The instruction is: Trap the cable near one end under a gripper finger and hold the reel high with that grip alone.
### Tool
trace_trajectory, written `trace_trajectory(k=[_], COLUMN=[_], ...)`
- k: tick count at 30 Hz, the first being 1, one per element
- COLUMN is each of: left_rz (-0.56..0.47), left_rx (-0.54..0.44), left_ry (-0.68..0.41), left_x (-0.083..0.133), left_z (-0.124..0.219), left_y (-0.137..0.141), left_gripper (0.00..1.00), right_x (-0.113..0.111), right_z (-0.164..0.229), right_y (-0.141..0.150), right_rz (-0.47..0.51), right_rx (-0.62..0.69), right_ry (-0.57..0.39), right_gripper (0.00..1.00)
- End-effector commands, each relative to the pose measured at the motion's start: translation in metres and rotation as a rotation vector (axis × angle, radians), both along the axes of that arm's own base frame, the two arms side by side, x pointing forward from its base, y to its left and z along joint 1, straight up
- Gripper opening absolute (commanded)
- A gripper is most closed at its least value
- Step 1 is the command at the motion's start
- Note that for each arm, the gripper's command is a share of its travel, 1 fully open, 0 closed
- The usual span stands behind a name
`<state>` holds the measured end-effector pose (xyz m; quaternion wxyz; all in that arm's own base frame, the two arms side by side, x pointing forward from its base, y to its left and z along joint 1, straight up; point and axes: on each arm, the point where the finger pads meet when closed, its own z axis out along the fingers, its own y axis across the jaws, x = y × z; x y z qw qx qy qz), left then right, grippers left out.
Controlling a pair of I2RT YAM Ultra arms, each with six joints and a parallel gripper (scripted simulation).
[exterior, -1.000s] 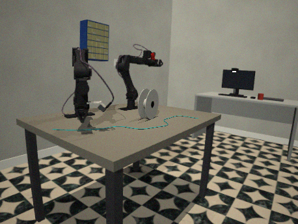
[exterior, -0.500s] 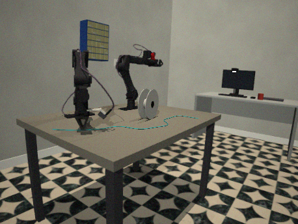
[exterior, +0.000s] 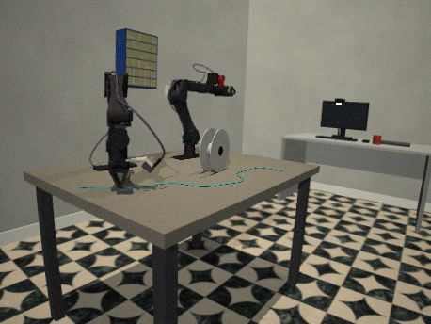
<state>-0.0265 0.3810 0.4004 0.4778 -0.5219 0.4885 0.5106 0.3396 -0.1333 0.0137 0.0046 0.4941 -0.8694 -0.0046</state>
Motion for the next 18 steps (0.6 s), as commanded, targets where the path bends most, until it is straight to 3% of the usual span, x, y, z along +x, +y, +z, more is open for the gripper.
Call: trace_trajectory(k=[1, 18], left_rz=[0.001, 0.001], left_rx=[0.024, 0.024], left_ry=[0.000, 0.000], left_x=[0.0009, 0.0009], left_z=[0.0061, 0.0061], left_y=[0.0032, 0.0032], left_gripper=[1.00, 1.00], right_x=[-0.0010, -0.0019], right_z=[0.0090, 0.0068], right_y=[0.0017, -0.0018], right_rz=[0.001, -0.001], right_rx=[-0.001, -0.002], right_ry=[-0.017, -0.019], right_gripper=[0.30, 0.30])
